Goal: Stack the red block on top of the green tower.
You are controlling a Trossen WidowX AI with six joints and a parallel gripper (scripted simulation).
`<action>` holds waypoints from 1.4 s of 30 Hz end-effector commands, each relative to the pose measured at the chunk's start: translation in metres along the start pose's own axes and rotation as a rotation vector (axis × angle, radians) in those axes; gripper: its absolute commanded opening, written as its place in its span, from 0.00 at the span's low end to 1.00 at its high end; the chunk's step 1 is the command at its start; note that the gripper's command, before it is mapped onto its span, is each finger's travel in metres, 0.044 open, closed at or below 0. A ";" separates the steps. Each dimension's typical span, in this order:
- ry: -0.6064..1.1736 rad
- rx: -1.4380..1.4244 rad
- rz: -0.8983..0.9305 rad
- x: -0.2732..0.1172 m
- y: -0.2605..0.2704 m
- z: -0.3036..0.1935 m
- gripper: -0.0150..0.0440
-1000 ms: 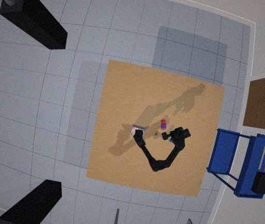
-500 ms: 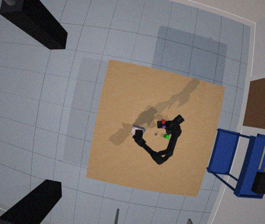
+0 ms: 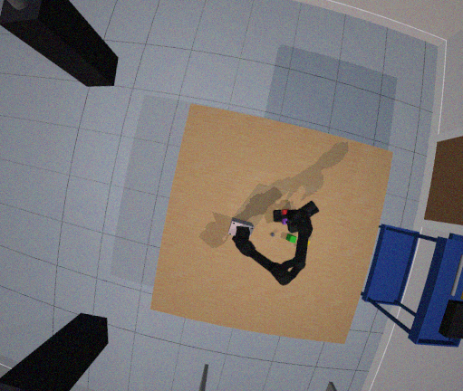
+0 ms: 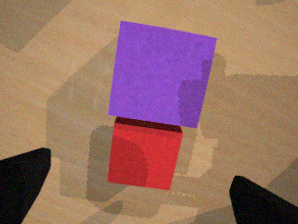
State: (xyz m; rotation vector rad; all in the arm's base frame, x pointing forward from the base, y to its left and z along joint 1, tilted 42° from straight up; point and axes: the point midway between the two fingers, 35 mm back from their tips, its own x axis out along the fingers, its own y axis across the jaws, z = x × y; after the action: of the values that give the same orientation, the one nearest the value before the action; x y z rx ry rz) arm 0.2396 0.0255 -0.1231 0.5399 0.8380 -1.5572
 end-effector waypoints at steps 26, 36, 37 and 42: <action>-0.006 -0.004 0.002 0.042 0.000 0.000 1.00; -0.006 -0.004 0.002 0.042 0.000 0.000 1.00; -0.006 -0.004 0.002 0.042 0.000 0.000 1.00; -0.006 -0.004 0.002 0.042 0.000 0.000 0.87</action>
State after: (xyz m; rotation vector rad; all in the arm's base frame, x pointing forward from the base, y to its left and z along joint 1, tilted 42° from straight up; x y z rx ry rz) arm 0.2319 -0.0014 -0.1542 0.5363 0.8376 -1.5577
